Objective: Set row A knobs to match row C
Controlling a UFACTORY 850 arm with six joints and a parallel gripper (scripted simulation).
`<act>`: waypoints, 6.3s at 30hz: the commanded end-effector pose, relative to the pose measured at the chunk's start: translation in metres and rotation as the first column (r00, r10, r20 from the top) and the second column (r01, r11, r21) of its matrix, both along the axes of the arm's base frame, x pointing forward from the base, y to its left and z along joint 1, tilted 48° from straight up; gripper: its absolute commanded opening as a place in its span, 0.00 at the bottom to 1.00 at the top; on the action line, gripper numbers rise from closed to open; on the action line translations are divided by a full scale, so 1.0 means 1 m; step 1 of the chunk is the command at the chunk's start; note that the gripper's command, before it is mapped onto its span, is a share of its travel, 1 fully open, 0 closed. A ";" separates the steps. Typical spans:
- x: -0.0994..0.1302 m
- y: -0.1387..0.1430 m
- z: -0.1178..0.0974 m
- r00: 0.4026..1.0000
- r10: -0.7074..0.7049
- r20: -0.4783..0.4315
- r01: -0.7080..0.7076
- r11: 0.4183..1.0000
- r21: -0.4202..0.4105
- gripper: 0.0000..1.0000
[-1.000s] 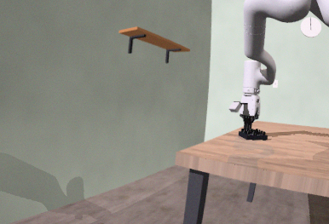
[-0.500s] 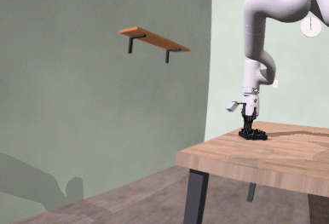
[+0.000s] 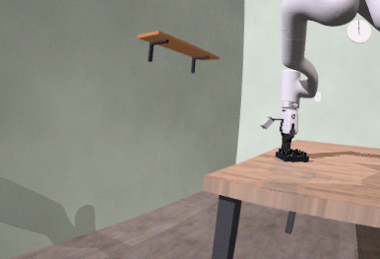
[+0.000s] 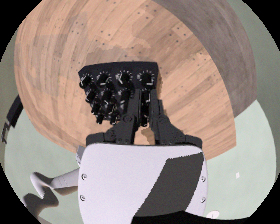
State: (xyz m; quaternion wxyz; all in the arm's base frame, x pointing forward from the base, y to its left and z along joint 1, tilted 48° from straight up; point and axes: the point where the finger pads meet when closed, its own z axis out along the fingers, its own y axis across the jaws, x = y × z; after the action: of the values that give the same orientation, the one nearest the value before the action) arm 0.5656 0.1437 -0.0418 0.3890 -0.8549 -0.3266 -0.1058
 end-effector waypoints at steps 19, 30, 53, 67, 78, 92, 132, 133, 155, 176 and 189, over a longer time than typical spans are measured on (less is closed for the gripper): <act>0.001 0.000 0.001 0.999 -0.034 -0.037 0.033 0.999 -0.005 0.08; 0.001 0.000 0.001 0.999 -0.034 -0.037 0.033 0.999 -0.005 0.19; 0.001 -0.003 0.003 0.999 -0.034 -0.037 0.033 0.999 -0.005 0.19; 0.003 -0.024 0.022 0.999 -0.034 -0.036 0.033 0.999 -0.005 0.19; 0.003 -0.027 0.025 0.999 -0.034 -0.036 0.033 0.999 -0.005 0.19; 0.003 -0.027 0.025 1.000 -0.015 -0.016 0.015 1.000 -0.002 0.19; 0.004 -0.032 0.029 0.600 0.520 0.608 -0.563 0.815 -0.141 0.19; 0.004 -0.032 0.029 0.579 0.529 0.620 -0.574 0.805 -0.150 0.19; 0.005 -0.034 0.032 0.075 0.624 0.778 -0.723 0.571 -0.388 0.19; 0.005 -0.037 0.034 -0.427 0.531 0.732 -0.685 0.338 -0.645 0.19; 0.005 -0.038 0.035 -0.683 0.396 0.613 -0.578 0.219 -0.786 0.19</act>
State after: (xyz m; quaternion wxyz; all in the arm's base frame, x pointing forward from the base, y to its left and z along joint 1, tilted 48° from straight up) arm 0.5700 0.1068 -0.0075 0.0864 -0.0922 -0.9113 -0.3918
